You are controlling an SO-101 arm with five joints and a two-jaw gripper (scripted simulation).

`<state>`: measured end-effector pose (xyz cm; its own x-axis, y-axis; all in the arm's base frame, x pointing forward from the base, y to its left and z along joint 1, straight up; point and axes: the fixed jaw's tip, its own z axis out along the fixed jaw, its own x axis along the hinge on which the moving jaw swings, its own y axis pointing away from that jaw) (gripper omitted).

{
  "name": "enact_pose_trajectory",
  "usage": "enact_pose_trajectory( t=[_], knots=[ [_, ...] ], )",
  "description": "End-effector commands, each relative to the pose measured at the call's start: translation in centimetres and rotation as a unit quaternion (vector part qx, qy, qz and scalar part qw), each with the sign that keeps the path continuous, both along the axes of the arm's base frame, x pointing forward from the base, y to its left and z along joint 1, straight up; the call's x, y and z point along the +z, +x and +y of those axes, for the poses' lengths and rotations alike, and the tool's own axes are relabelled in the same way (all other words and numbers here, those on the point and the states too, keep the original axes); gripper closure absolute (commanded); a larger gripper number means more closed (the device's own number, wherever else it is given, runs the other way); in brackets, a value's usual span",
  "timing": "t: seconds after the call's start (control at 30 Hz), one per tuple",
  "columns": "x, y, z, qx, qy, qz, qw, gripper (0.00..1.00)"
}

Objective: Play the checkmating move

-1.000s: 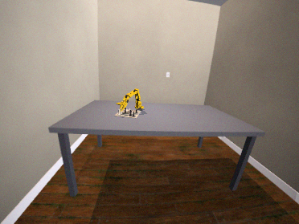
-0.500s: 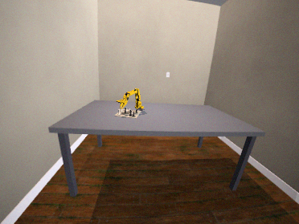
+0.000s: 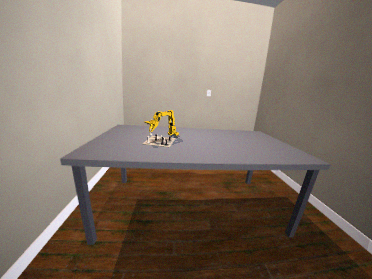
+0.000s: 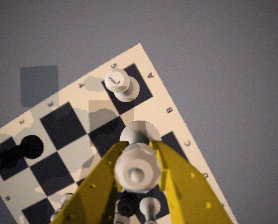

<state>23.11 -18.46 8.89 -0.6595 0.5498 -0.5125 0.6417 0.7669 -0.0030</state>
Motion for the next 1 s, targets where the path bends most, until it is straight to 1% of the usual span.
enact_pose_trajectory(
  t=[0.0, 0.37, 0.43, 0.53, 0.7, 0.77, 0.87, 0.97],
  knots=[
    [1.1, -0.1, -0.3, -0.003, -0.006, -0.006, 1.0, 1.0],
    [1.3, -0.1, -0.3, -0.002, -0.006, -0.006, 1.0, 1.0],
    [1.3, -0.1, 0.1, 0.003, -0.006, -0.006, 1.0, 1.0],
    [1.3, 0.3, 2.1, 0.033, -0.006, -0.006, 0.999, 1.0],
    [1.2, 1.2, 7.6, 0.127, -0.005, -0.005, 0.992, 1.0],
    [1.2, 1.5, 9.4, 0.16, -0.005, -0.005, 0.987, 1.0],
    [1.2, 1.7, 10.8, 0.186, -0.004, -0.005, 0.982, 1.0],
    [1.2, 1.7, 10.9, 0.188, -0.004, -0.005, 0.982, 1.0]
  ],
)
